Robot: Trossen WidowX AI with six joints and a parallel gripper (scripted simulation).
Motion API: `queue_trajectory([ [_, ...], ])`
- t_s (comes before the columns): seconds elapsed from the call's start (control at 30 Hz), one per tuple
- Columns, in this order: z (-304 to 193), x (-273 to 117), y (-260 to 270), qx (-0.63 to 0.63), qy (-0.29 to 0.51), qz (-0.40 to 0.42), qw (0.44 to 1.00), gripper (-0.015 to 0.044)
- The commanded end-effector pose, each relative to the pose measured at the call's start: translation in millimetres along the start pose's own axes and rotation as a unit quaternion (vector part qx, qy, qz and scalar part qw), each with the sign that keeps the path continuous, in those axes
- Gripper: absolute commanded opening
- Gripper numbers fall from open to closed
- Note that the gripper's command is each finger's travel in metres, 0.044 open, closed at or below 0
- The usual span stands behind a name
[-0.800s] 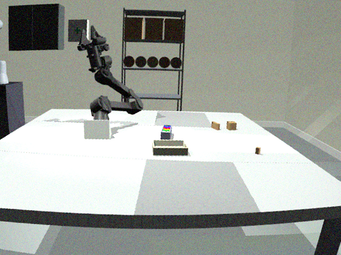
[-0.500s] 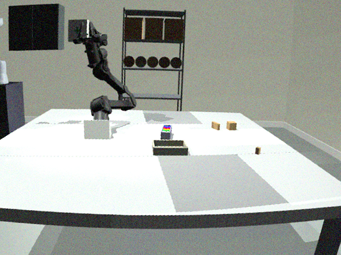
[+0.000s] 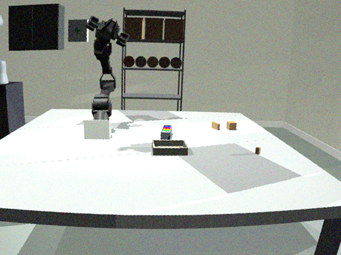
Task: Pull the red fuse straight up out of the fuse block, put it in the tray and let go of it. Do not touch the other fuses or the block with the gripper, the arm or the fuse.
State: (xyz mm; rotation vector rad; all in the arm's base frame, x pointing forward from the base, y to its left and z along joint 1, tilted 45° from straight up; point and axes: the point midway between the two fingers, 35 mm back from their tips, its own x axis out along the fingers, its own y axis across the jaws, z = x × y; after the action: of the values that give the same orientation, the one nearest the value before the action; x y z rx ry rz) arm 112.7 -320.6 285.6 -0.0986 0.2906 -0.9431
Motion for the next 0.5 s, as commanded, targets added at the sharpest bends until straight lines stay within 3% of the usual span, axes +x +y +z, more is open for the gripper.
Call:
queue_trajectory([
  [0.0, -24, 34, 65, 0.018, 0.081, 0.133, 0.988, 0.0073],
  [0.23, -63, 46, 182, 0.017, 0.214, 0.325, 0.921, 0.0073],
  [0.47, -103, 11, 289, -0.017, 0.346, 0.482, 0.805, 0.0073],
])
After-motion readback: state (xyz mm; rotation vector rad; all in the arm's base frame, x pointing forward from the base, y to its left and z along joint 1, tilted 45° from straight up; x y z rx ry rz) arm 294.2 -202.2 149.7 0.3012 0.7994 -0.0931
